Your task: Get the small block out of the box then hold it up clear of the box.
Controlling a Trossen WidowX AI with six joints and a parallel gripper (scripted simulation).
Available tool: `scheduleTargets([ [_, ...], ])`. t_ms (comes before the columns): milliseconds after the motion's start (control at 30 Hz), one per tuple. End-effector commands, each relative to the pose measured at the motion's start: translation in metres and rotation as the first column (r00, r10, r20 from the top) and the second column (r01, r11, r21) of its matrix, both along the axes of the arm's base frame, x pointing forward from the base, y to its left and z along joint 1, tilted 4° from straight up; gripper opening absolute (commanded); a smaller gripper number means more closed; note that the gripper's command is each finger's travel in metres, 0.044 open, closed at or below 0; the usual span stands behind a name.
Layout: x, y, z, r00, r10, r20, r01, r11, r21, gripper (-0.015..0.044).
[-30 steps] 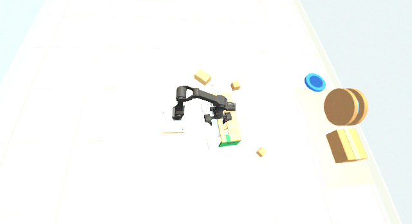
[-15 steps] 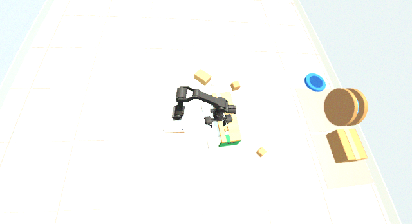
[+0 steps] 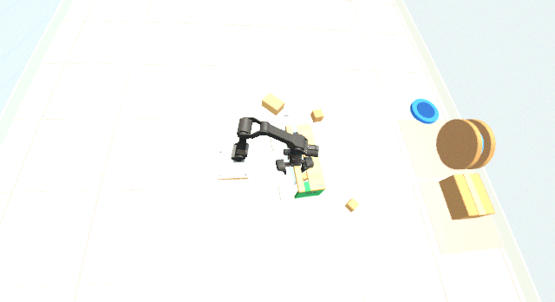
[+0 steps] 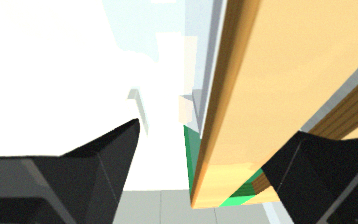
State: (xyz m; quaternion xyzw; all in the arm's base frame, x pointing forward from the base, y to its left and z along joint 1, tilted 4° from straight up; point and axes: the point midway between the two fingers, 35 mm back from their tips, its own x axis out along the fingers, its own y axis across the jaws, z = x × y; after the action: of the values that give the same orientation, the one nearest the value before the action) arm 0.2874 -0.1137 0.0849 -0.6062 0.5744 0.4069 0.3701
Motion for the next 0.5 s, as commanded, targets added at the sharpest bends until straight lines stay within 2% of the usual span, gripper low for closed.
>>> scheduleTargets([
  [0,0.001,-0.003,0.000,1.000,0.002,0.002,-0.002,1.000,0.003,0.0400],
  [467,0.002,-0.018,0.001,1.000,0.002,0.002,-0.002,1.000,0.002,0.0400],
])
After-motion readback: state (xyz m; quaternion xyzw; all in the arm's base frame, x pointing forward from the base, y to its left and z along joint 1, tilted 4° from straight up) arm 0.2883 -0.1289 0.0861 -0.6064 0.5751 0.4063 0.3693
